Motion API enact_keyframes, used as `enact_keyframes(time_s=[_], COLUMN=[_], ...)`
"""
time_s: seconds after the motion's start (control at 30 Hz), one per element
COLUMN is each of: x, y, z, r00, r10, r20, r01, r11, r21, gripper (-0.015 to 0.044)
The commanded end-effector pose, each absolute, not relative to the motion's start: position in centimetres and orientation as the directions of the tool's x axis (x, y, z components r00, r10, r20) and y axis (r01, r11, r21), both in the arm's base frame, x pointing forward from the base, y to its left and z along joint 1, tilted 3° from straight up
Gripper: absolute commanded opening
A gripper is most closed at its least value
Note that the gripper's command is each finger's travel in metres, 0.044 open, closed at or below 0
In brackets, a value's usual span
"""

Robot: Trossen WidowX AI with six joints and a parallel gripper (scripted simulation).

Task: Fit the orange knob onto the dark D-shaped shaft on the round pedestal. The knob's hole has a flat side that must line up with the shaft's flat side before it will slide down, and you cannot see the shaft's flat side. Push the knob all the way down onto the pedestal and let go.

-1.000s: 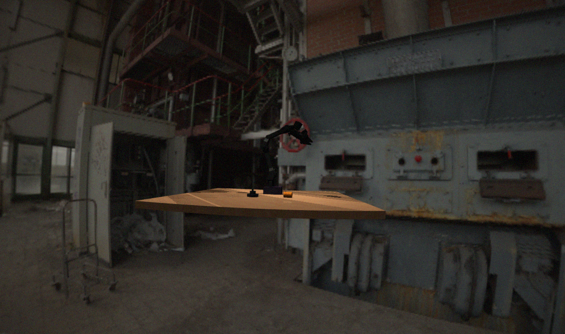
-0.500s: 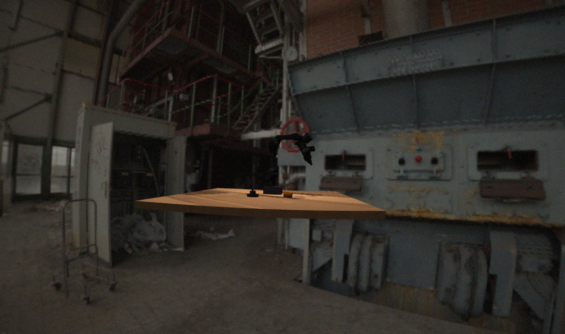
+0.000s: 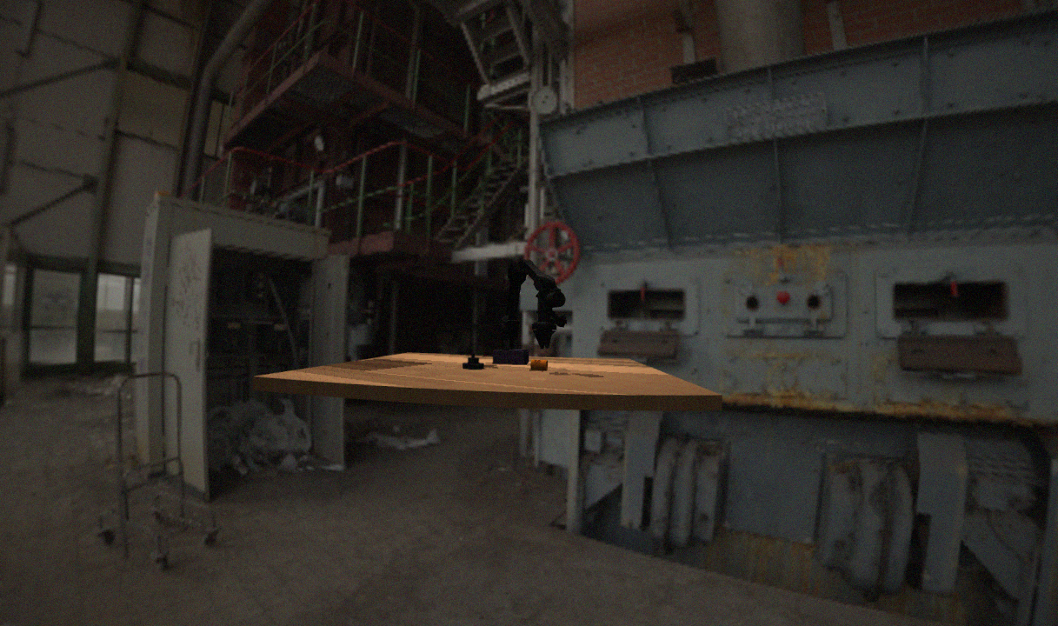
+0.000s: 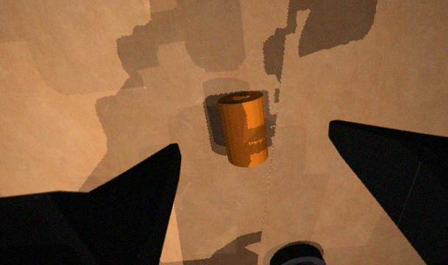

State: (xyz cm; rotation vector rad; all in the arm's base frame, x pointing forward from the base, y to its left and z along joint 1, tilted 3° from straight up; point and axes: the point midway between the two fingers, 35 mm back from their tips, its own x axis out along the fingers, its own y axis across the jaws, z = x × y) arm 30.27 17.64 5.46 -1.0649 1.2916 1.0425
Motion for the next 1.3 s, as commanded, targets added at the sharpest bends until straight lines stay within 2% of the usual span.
enact_keyframes(time_s=[0.0,1.27], x=[30.2,30.2], y=[17.1,17.0], z=[4.7,-1.9], r00=[-0.005,-0.005], r10=[-0.022,-0.022], r20=[-1.000,-1.000], r01=[-0.982,-0.982], r11=[0.187,0.187], r21=[0.001,0.001], gripper=[0.0440,0.0440])
